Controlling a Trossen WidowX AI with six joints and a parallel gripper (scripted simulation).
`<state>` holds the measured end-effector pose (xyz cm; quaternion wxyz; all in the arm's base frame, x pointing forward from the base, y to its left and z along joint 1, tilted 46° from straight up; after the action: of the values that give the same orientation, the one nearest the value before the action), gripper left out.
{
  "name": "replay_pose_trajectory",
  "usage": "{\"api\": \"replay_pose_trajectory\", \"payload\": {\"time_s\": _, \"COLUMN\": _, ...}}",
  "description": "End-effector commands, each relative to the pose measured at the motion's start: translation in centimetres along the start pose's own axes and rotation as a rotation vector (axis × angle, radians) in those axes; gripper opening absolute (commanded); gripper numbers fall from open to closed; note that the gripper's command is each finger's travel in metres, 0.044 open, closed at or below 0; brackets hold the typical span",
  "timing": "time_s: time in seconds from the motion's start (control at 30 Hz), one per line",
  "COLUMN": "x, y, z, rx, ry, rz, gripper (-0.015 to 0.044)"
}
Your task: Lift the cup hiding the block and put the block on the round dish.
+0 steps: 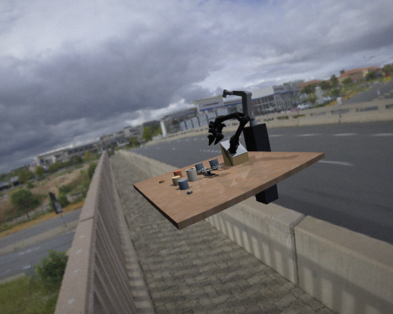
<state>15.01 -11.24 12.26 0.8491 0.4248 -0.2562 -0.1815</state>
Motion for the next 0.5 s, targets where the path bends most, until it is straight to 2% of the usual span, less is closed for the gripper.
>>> {"api": "replay_pose_trajectory", "payload": {"time_s": 0.0, "x": 1.0, "y": -0.5, "z": -0.3, "rx": -0.007, "ry": 0.045, "rz": -0.095, "gripper": 0.044}}
{"api": "replay_pose_trajectory", "payload": {"time_s": 0.47, "x": 5.0, "y": -3.2, "z": -3.2, "rx": -0.098, "ry": 0.235, "rz": -0.52, "gripper": 0.044}}
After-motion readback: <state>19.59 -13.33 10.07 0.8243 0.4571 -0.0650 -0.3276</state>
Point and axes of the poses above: the point midway between the two fingers, 35 mm back from their tips, its own z axis back along the fingers, its own y axis across the jaws, x = y × z, the point moved 7 cm from there along z, back along the fingers, and after that the axes turned 12 degrees about -z, right-handed, at the moved point
